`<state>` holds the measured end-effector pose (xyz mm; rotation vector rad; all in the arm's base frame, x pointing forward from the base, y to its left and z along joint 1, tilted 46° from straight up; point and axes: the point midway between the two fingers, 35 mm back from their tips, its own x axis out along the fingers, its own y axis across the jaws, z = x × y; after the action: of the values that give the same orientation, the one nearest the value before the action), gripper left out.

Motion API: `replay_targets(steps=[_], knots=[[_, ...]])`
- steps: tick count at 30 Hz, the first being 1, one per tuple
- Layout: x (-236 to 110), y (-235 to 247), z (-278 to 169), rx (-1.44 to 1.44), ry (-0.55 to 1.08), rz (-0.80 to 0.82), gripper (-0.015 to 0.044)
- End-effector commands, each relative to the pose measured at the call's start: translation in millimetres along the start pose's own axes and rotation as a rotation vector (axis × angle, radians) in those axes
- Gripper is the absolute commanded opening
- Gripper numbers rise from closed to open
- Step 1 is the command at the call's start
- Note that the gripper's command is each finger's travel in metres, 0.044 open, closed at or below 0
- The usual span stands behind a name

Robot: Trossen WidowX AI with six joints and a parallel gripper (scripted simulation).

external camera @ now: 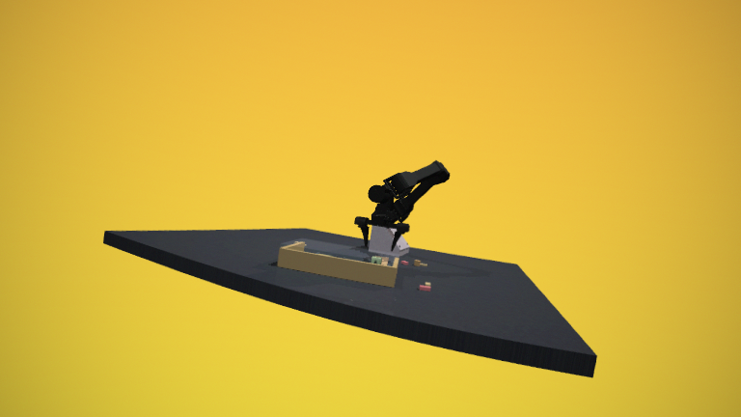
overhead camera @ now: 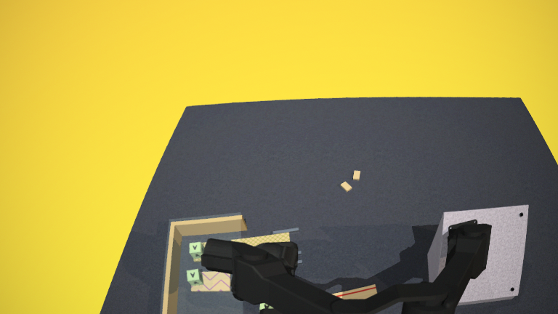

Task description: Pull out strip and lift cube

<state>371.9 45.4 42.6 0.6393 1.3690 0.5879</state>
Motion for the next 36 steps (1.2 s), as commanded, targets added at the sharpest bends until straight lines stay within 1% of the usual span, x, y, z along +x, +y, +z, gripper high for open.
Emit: replay_targets(steps=[1,11,18,19,36], knots=[[-2.3,2.8,15.2,-0.003,-0.003,0.0,0.044],[-6.8,7.6,44.5,-0.004,-0.004,0.0,0.044],[1.8,7.4,45.0,-0.004,-0.004,-0.001,0.0256],[3.4,7.4,45.1,-0.004,-0.004,-0.001,0.025],[31.3,7.5,45.4,-0.004,-0.004,0.0,0.025]])
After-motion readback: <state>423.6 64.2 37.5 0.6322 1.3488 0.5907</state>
